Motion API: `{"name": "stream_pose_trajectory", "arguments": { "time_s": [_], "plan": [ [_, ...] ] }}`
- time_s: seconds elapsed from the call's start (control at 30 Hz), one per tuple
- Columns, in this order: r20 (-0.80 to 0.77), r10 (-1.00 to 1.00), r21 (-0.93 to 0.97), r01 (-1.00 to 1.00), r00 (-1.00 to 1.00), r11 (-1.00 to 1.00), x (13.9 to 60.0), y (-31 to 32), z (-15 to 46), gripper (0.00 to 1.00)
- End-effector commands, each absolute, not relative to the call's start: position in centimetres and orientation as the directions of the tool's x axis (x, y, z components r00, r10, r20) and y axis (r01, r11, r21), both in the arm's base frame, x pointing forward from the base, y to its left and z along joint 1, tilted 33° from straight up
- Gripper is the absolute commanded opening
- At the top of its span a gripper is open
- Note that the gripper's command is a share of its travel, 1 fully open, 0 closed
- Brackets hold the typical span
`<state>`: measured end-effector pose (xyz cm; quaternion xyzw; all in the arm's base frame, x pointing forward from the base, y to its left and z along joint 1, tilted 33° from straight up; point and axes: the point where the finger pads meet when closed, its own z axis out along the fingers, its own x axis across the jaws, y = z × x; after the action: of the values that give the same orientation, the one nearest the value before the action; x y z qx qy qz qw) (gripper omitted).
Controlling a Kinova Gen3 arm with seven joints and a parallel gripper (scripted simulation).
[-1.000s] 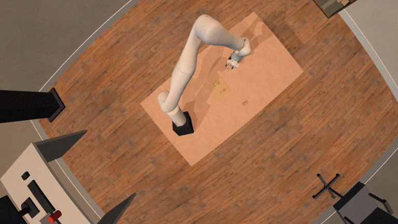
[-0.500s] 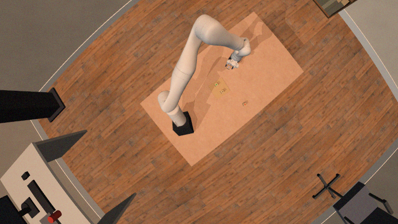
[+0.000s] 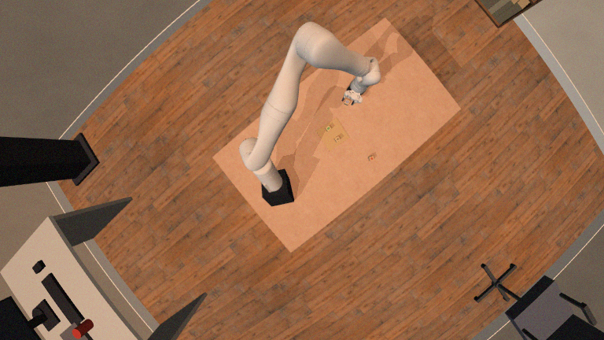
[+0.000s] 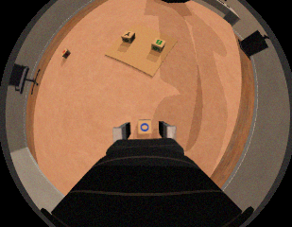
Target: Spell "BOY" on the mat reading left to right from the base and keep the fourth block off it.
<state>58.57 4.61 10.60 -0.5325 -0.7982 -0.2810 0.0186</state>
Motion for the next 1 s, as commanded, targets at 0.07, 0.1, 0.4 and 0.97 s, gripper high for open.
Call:
{"name": "stream_pose_trajectory", "arguments": {
  "time_s": [0.07, 0.1, 0.4, 0.97],
  "plan": [
    [0.328, 0.84, 0.43, 0.86, -0.432, 0.274, 58.6, 4.5, 10.7, 1.0],
    [0.328, 0.84, 0.43, 0.86, -0.432, 0.274, 58.6, 4.6, 10.6, 1.0],
    [0.328, 0.84, 0.43, 0.86, -0.432, 0.274, 58.8, 4.9, 10.0, 1.0],
    [0.328, 0.84, 0.43, 0.86, -0.432, 0.274, 59.5, 6.0, 8.0, 1.0]
  ]
}}
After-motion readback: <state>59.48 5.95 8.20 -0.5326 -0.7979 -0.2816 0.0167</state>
